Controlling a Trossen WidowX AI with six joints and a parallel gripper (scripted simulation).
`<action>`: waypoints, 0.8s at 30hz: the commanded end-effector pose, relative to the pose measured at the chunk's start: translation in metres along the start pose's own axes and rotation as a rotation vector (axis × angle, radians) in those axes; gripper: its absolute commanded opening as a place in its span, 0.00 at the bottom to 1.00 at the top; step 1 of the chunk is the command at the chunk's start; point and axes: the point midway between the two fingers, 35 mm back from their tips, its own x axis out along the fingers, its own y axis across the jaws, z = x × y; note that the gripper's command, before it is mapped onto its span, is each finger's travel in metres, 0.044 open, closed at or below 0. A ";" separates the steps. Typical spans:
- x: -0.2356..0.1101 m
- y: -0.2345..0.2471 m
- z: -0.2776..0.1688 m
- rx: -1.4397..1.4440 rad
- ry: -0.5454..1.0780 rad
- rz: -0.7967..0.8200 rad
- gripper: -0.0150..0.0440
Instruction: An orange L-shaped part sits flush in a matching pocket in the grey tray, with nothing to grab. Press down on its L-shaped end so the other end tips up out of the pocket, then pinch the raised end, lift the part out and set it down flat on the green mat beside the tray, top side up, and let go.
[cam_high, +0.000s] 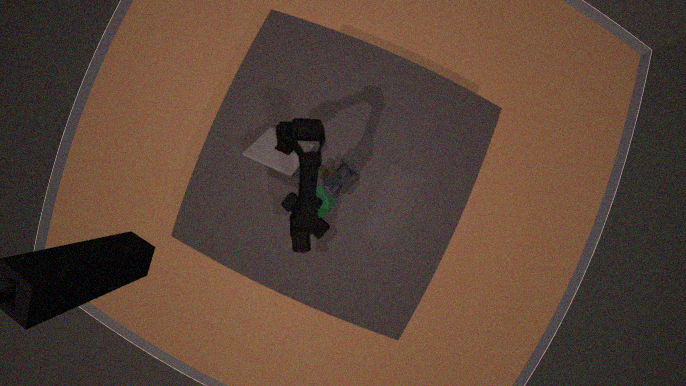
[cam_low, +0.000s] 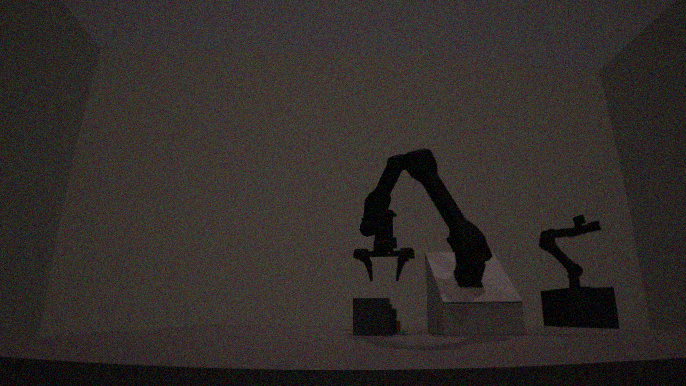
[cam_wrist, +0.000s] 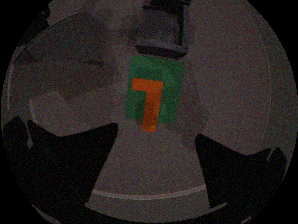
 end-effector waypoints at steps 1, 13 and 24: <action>-0.012 0.003 0.002 -0.003 -0.003 0.012 0.93; -0.007 -0.001 0.000 -0.001 0.005 -0.008 0.93; -0.007 -0.001 0.000 -0.001 0.005 -0.008 0.93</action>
